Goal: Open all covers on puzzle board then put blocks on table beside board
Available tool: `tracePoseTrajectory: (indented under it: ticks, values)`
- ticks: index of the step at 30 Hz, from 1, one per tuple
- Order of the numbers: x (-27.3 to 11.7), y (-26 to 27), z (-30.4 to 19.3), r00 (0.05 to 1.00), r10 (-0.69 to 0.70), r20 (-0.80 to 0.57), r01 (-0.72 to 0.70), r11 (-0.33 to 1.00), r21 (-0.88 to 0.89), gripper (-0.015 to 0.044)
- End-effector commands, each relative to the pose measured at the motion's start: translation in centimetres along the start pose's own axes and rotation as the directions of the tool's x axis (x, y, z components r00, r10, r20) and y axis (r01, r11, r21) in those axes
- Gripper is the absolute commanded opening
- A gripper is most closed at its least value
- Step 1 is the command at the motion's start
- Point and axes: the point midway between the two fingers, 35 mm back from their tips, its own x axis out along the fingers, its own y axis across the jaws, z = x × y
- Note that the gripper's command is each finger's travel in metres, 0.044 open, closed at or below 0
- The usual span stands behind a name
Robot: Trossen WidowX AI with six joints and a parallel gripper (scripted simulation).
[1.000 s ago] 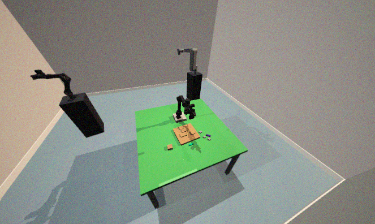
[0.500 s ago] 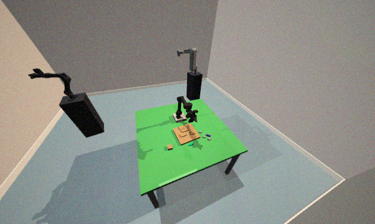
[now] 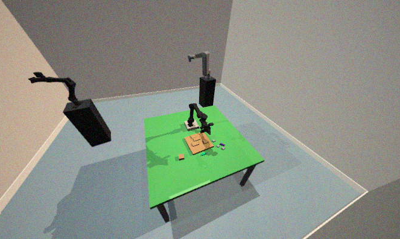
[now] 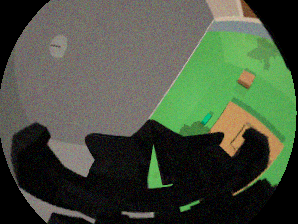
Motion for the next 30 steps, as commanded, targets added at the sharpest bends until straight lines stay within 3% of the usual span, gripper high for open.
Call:
tracePoseTrajectory:
  ticks: [1, 17, 30]
  values:
    - [0.6, -1.7, -1.2, 0.997, -0.068, -0.033, 0.065, 0.996, -0.064, 0.0]
    - [1.2, -8.3, -6.3, 0.93, -0.325, -0.17, 0.252, 0.903, -0.348, 0.0]
    - [0.1, -13.6, -10.3, 0.808, -0.527, -0.265, 0.298, 0.752, -0.588, 0.0]
